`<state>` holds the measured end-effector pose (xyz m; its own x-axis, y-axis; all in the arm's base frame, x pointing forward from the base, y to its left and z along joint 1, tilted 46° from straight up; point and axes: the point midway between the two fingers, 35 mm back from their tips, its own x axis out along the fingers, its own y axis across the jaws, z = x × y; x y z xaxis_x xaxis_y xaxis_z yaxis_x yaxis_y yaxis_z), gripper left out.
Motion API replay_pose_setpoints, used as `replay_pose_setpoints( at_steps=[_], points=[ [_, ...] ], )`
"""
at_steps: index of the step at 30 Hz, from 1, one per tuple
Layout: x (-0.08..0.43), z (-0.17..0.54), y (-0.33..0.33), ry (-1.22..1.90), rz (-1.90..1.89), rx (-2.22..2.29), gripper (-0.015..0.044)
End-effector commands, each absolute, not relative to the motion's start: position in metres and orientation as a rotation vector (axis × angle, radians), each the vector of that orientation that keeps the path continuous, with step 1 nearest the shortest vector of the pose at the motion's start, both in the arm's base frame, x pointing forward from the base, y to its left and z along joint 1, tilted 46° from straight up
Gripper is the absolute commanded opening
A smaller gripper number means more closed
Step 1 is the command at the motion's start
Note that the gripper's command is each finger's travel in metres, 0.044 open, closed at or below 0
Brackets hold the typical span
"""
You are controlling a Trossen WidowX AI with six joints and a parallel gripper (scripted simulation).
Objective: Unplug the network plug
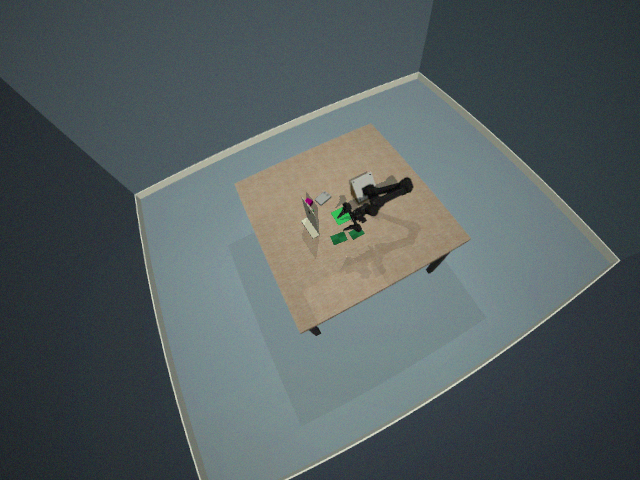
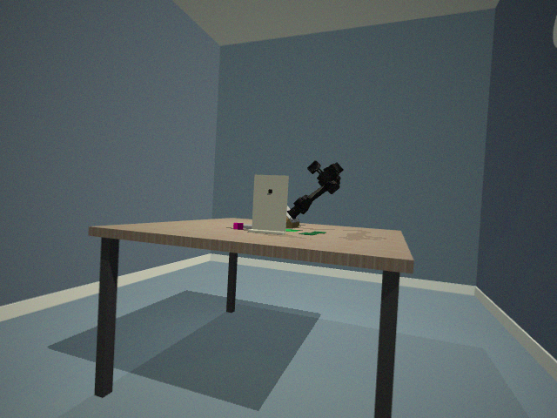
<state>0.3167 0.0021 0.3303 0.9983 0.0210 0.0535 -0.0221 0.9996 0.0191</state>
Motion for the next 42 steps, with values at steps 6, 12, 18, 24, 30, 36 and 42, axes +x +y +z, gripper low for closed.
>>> replay_pose_setpoints(
  at_steps=[6, 12, 18, 24, 30, 36, 42],
  points=[
    [0.330, 0.300, -0.010, -0.032, -0.005, -0.079, 0.0243],
    [0.340, 0.260, -0.027, -0.001, -0.036, -0.208, 0.0156],
    [0.340, 0.220, -0.044, 0.035, -0.064, -0.334, 0.0156],
    [0.333, 0.182, -0.060, 0.075, -0.087, -0.458, 0.0156],
    [0.318, 0.148, -0.072, 0.117, -0.106, -0.579, 0.0156],
    [0.297, 0.120, -0.081, 0.162, -0.120, -0.696, 0.0156],
    [0.283, 0.106, -0.085, 0.190, -0.126, -0.763, 0.0156]
  ],
)
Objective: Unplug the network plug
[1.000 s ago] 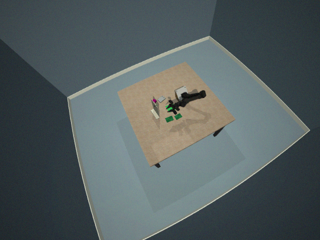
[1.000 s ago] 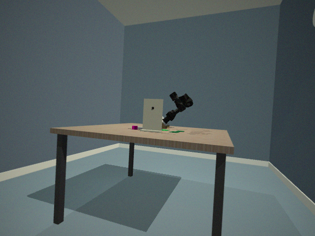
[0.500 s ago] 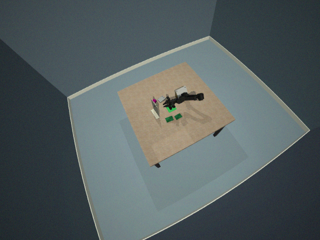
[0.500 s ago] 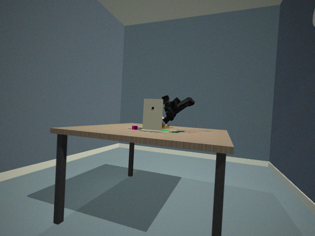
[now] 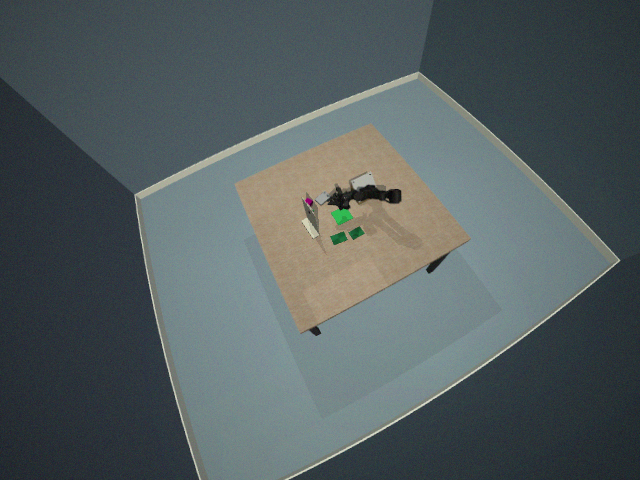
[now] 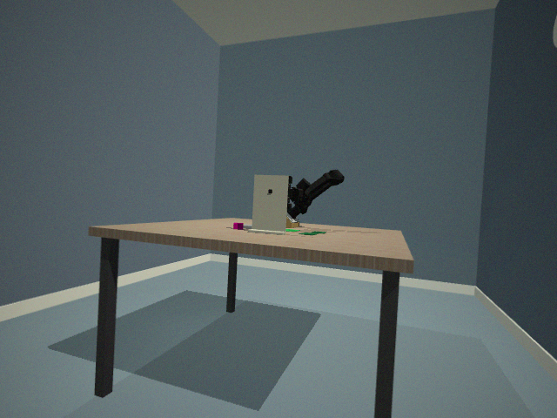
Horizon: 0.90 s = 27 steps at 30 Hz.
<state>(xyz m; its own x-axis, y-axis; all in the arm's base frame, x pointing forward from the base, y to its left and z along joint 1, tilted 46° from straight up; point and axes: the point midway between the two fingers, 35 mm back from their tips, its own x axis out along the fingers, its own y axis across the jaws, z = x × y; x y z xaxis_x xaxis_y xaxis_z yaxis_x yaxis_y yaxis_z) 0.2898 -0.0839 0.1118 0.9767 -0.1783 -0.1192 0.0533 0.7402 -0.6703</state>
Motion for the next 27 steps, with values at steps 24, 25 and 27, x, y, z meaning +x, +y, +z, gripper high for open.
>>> replay_pose_setpoints(
  at_steps=[24, 25, 27],
  points=[
    [0.347, 0.111, -0.085, 0.186, -0.127, -0.763, 0.0156],
    [0.348, 0.111, -0.085, 0.186, -0.127, -0.763, 0.0156],
    [0.351, 0.111, -0.085, 0.186, -0.128, -0.763, 0.0156]
  ],
)
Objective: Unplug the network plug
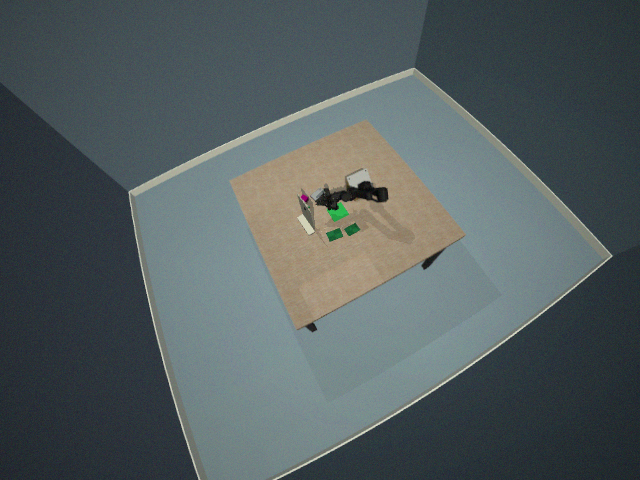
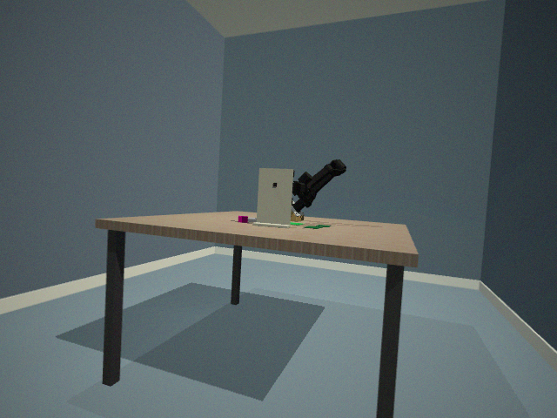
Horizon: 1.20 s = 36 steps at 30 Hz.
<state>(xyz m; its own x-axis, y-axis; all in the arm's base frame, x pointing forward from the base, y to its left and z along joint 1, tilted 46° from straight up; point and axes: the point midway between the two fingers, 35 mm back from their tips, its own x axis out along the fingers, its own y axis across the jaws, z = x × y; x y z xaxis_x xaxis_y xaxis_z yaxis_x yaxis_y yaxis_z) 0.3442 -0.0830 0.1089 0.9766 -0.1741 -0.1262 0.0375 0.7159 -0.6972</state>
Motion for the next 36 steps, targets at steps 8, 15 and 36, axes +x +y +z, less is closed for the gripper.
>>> replay_pose_setpoints(
  at_steps=[8, 15, 36],
  points=[
    [0.363, 0.112, -0.085, 0.185, -0.128, -0.763, 0.0156],
    [0.374, 0.113, -0.085, 0.185, -0.128, -0.762, 0.0156],
    [0.402, 0.115, -0.085, 0.183, -0.129, -0.762, 0.0156]
  ],
)
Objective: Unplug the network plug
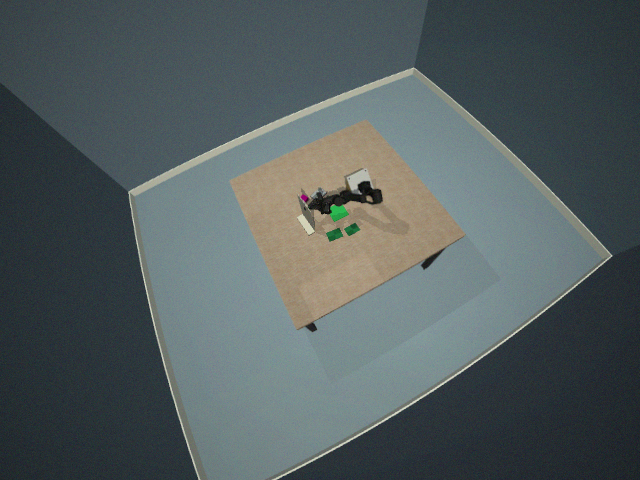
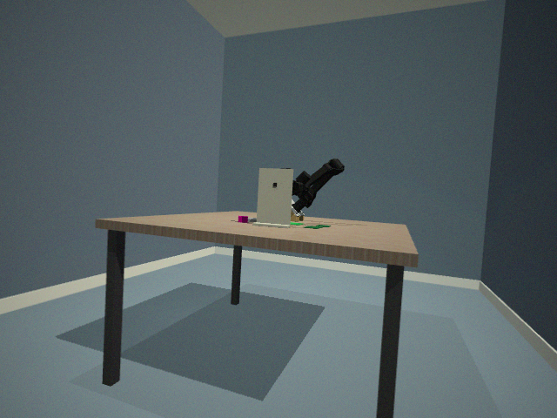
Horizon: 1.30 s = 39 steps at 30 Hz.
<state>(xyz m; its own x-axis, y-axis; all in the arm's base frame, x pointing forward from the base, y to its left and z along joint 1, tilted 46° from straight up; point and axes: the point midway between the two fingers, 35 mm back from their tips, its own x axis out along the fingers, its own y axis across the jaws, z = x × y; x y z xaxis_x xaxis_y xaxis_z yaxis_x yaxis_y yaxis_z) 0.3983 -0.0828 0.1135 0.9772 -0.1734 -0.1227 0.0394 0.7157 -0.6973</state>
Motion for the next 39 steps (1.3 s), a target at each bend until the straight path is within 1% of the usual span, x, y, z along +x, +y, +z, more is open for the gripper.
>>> replay_pose_setpoints(
  at_steps=[1, 23, 39],
  points=[
    [0.4025, 0.1152, -0.0845, 0.183, -0.129, -0.762, 0.0149],
    [0.4025, 0.1152, -0.0845, 0.183, -0.129, -0.762, 0.0003],
    [0.3958, 0.1146, -0.0845, 0.183, -0.128, -0.762, 0.0000]
  ],
)
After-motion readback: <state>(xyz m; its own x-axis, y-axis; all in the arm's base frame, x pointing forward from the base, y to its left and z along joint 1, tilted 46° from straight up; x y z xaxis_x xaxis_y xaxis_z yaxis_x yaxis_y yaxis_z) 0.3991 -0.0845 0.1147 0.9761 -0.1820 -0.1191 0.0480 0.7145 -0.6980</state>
